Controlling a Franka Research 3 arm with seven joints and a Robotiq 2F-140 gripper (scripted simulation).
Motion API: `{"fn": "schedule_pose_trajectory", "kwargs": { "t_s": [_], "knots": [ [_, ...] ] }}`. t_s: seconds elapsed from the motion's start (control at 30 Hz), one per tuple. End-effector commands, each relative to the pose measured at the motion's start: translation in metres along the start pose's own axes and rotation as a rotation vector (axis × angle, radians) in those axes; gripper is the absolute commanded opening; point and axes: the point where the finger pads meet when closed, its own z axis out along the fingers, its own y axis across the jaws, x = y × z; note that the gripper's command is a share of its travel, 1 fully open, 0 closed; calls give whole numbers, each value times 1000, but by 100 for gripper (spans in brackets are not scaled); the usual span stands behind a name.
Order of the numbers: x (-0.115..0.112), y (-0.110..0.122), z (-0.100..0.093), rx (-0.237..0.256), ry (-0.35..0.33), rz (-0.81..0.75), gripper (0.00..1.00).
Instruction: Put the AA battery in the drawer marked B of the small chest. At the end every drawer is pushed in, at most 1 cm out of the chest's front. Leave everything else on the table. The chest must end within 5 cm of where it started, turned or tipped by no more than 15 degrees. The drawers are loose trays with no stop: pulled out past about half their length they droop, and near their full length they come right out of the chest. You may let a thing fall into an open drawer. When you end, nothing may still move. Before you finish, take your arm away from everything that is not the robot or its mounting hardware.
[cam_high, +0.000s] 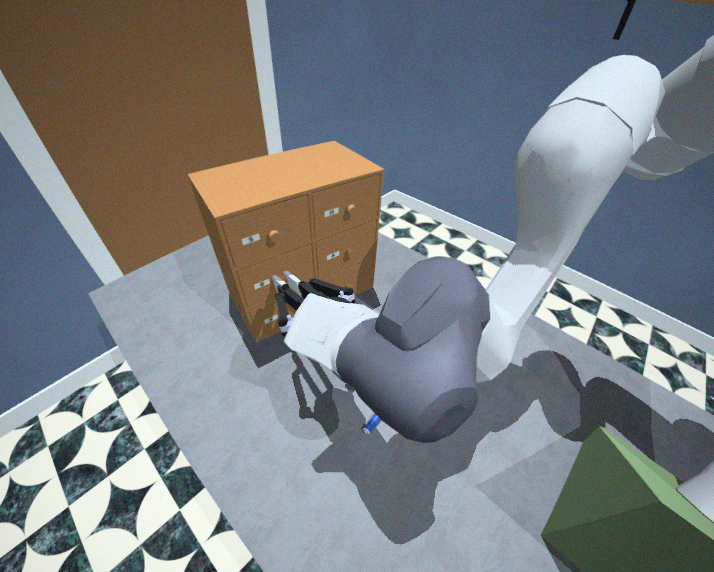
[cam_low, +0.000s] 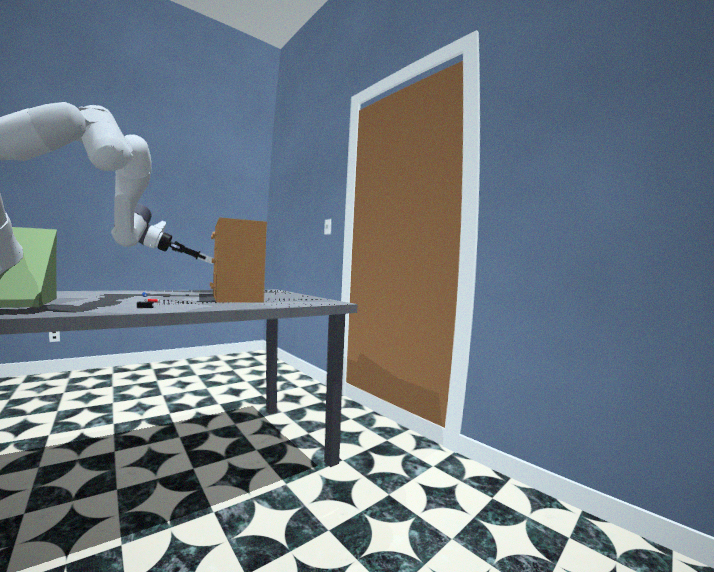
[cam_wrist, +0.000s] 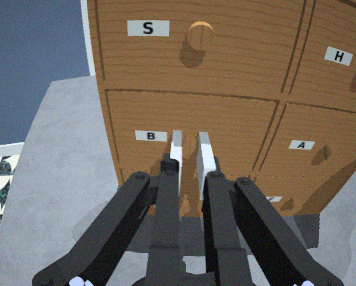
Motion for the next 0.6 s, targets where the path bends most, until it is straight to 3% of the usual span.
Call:
{"fn": "schedule_pose_trajectory", "kwargs": {
  "t_s": [0.0,0.57],
  "knots": [
    [-1,-1,1,3,0,-8,8],
    [-2,-1,-1,3,0,-8,8]
  ]
}}
